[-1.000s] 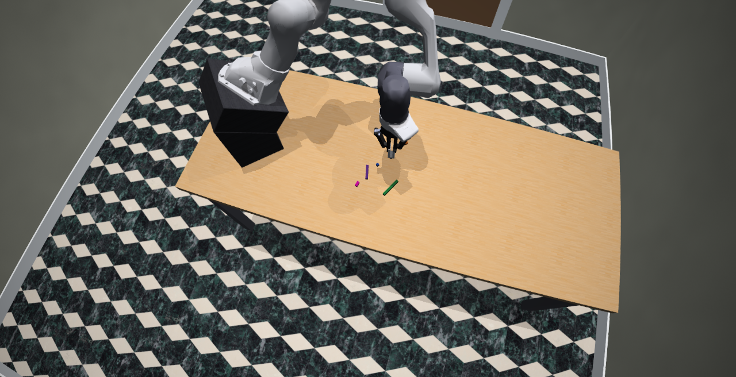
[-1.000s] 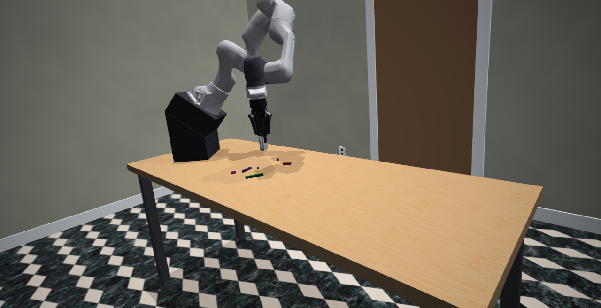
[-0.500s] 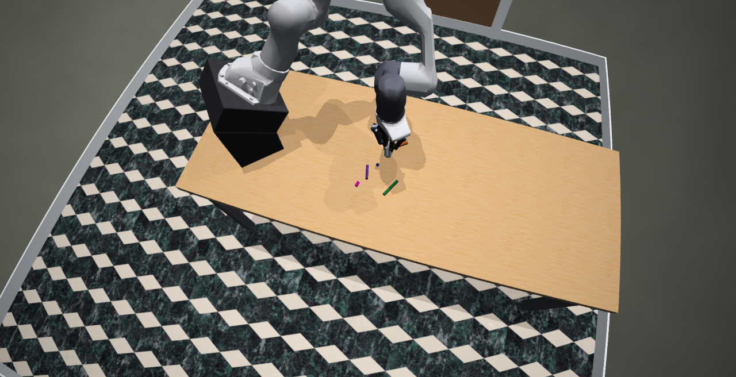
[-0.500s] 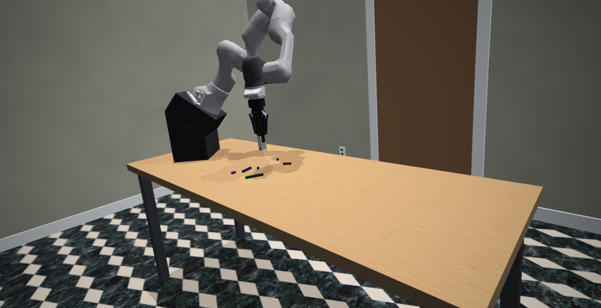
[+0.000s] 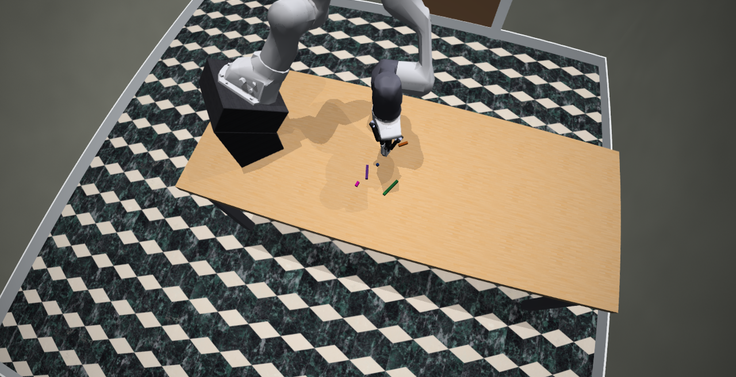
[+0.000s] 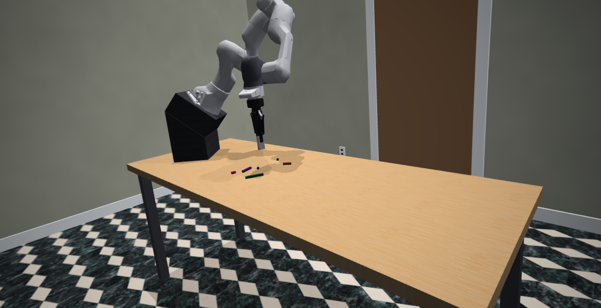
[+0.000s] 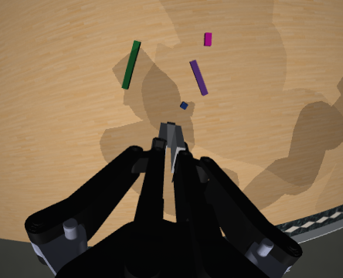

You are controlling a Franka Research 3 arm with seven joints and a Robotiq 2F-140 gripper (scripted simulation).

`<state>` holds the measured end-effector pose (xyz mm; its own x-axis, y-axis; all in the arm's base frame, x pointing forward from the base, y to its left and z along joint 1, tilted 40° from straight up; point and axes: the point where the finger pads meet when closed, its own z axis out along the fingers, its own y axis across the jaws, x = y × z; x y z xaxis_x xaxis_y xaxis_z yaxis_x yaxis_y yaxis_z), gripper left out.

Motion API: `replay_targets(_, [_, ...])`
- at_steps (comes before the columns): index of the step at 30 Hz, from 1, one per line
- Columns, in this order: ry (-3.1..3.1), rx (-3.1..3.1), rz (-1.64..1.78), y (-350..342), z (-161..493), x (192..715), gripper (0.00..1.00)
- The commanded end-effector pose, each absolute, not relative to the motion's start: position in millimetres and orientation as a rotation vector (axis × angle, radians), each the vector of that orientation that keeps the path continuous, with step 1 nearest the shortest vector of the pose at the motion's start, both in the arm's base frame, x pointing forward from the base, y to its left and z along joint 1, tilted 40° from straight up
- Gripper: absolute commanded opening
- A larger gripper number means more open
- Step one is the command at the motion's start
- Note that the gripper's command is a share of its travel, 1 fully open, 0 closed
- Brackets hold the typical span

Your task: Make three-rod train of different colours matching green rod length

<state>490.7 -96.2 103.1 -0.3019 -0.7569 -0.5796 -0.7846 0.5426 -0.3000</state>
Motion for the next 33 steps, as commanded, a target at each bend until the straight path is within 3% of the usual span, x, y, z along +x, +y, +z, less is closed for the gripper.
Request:
replay_targets(1, [2.204, -1.072, 0.132, -94.4, 101.8, 488.1, 0.03])
replay_targets(33, [2.301, -0.868, 0.212, -88.9, 93.6, 484.5, 0.03])
